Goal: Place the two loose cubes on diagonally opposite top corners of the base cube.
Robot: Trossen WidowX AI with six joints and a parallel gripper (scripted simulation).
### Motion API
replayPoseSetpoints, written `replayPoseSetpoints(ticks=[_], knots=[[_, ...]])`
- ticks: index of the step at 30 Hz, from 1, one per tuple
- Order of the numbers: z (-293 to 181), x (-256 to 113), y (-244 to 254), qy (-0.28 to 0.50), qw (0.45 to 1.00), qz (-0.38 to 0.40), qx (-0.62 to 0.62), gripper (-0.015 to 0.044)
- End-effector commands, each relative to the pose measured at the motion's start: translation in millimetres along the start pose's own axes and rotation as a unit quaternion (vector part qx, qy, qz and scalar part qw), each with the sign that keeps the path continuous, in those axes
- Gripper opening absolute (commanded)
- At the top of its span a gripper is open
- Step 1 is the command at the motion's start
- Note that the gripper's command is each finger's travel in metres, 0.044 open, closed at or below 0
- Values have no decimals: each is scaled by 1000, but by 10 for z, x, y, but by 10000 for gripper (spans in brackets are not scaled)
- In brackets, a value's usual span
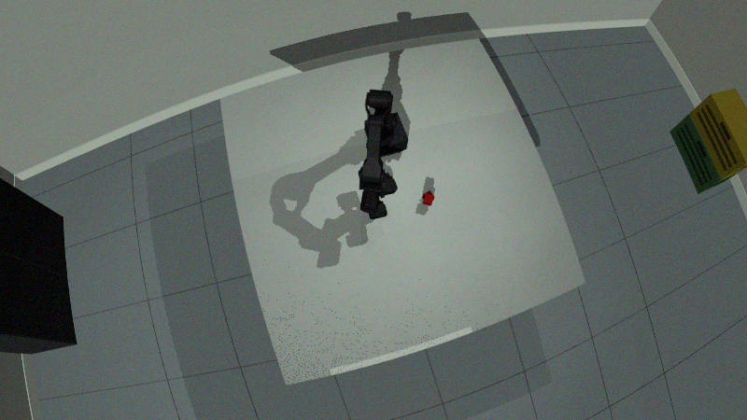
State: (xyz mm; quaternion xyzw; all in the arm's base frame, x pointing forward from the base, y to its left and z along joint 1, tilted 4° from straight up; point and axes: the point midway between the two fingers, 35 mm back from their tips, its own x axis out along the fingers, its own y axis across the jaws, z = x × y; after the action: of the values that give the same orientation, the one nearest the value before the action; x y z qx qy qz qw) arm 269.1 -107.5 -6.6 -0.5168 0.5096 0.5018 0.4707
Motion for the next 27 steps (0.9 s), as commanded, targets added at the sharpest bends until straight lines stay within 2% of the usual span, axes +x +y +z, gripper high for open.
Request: replayPoseSetpoints(ticks=[1,17,23,27], knots=[[0,79,28,1,1000,6,-2,265],[2,315,36,1,1000,6,-2,265],[2,315,36,1,1000,6,-2,108],[2,310,35,1,1000,6,-2,105]])
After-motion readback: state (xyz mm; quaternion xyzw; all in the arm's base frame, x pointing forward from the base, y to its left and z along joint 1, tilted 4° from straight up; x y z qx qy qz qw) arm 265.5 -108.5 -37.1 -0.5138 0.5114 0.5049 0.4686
